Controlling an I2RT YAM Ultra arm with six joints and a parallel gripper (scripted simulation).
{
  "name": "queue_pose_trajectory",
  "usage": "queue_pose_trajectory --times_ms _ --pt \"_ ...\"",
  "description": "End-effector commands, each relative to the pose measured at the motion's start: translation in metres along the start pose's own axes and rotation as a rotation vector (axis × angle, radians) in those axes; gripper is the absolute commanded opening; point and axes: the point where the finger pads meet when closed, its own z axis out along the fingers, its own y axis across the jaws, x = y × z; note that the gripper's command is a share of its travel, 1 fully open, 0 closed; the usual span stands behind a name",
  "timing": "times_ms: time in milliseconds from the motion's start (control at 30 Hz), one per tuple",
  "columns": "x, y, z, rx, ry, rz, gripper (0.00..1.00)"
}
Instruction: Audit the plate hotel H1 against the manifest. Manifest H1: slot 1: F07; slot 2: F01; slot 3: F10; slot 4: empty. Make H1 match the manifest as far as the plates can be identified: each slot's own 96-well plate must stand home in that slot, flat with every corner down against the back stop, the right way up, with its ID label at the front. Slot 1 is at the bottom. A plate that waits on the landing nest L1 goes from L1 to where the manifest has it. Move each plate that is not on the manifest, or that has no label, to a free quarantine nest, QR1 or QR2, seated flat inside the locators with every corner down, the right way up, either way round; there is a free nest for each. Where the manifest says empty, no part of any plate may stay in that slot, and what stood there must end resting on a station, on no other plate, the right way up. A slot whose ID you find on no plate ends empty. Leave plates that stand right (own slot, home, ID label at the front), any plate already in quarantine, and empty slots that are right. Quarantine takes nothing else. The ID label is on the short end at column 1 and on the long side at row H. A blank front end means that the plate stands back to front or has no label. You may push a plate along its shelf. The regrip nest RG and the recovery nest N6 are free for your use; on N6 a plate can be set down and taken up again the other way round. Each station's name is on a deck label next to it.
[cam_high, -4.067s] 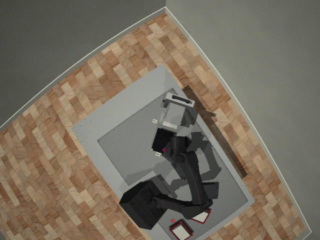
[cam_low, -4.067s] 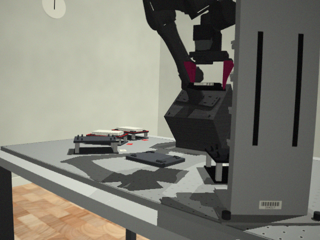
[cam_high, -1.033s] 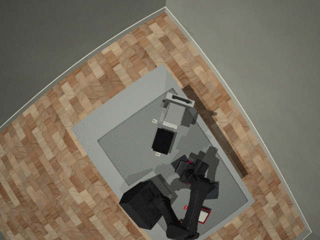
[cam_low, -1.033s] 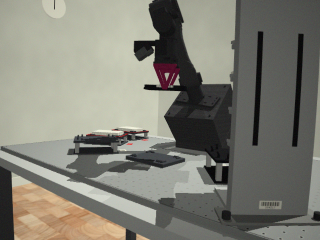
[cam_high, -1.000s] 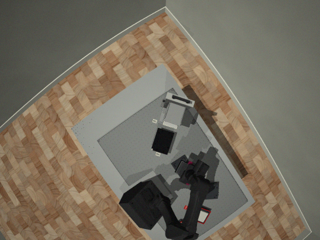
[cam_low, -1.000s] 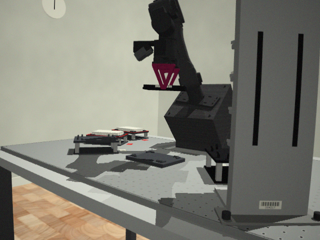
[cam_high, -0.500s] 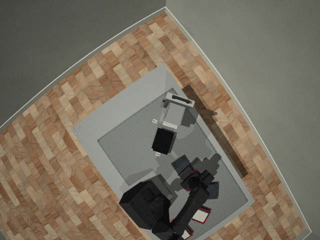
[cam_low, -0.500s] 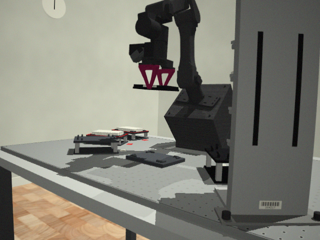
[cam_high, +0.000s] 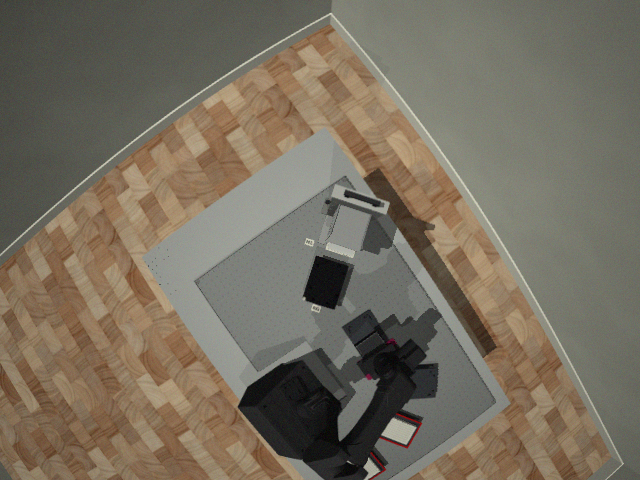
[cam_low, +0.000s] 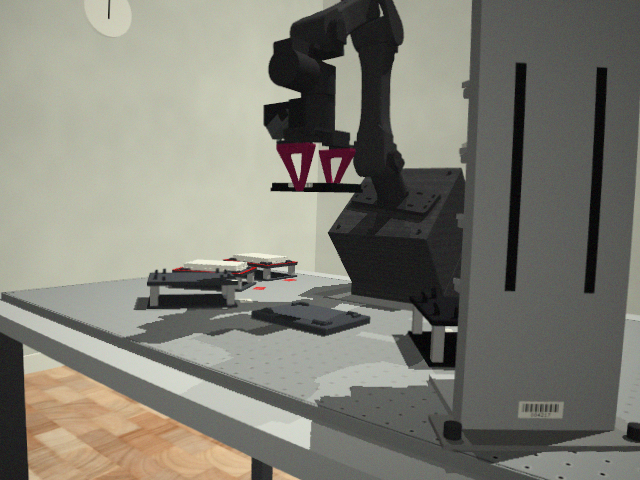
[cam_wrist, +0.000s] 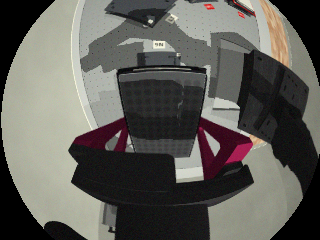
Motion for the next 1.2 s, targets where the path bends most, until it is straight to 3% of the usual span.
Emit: queue_pose_trajectory --times_ms 0,1167 --pt "0.000 0.009 0.003 -0.034 0.001 0.012 0.86" --pt "0.000 0.015 0.086 -0.033 0.001 0.012 0.86"
